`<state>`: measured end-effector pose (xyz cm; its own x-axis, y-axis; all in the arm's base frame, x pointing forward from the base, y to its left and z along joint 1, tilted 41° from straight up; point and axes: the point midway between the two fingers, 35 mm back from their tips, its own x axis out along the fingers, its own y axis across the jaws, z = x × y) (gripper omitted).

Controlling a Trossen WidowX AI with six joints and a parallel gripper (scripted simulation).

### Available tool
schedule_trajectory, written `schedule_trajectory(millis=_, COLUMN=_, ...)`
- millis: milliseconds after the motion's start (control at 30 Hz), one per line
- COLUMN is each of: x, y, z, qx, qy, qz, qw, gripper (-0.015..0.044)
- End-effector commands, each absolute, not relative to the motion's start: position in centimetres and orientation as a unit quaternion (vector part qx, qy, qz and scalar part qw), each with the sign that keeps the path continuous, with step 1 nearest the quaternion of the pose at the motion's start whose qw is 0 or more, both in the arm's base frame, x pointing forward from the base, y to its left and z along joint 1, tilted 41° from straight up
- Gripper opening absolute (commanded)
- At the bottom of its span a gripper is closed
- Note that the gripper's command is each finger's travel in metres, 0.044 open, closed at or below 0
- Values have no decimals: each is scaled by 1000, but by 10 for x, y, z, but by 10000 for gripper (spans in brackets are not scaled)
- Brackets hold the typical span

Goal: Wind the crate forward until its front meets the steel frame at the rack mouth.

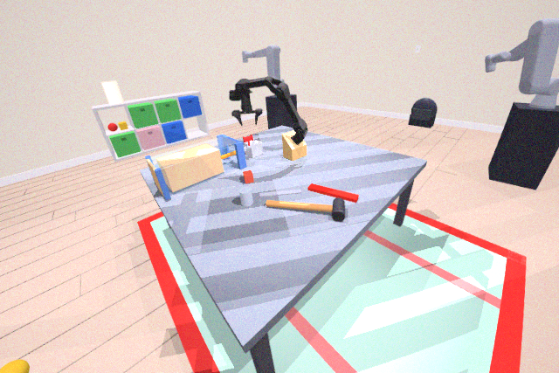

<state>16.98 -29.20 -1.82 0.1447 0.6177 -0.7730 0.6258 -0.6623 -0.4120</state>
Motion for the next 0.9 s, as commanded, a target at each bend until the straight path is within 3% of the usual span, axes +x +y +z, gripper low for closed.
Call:
schedule_trajectory(millis=0, x=171, y=-294, z=-19, qx=759, qy=407, qz=-507, qw=-5, gripper=440)
schedule_trajectory(millis=867, x=190, y=-221, z=-108, qx=760, qy=408, qz=-506, qw=-4, gripper=440)
